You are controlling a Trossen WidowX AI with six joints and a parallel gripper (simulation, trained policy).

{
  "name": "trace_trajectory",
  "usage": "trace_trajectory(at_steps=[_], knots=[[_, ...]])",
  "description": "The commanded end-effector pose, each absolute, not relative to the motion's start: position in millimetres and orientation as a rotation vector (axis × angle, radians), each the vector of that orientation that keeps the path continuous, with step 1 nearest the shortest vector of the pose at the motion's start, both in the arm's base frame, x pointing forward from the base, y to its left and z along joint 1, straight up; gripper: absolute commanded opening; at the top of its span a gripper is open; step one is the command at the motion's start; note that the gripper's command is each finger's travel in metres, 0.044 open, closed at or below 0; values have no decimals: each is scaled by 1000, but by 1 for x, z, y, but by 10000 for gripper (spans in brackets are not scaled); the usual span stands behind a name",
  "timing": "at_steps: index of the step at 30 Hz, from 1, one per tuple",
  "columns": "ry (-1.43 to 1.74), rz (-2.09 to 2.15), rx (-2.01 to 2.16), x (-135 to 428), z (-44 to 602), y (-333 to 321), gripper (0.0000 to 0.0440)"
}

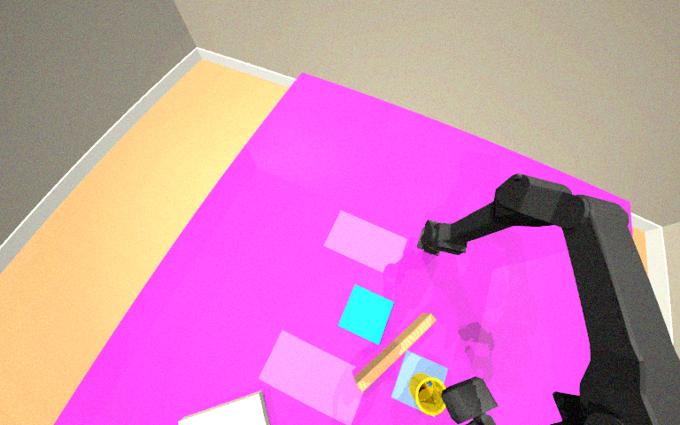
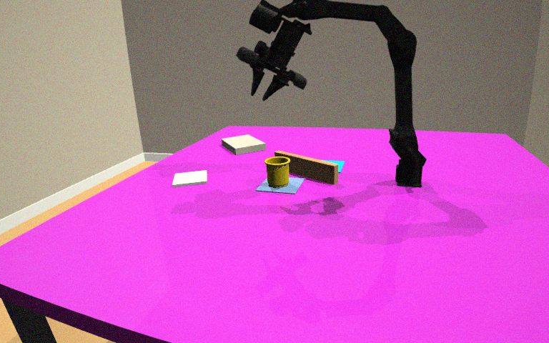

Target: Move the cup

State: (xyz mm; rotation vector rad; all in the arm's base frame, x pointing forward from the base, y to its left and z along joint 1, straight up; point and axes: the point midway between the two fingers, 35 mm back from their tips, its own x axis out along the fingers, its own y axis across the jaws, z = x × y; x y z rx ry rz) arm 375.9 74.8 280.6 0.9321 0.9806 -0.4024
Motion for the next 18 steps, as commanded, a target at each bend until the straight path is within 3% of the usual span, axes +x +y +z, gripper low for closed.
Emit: trace_trajectory(at_steps=[1,18], knots=[[1028,-447,927,375,269,75,146],[1244,-652,834,359,216,71,159]])
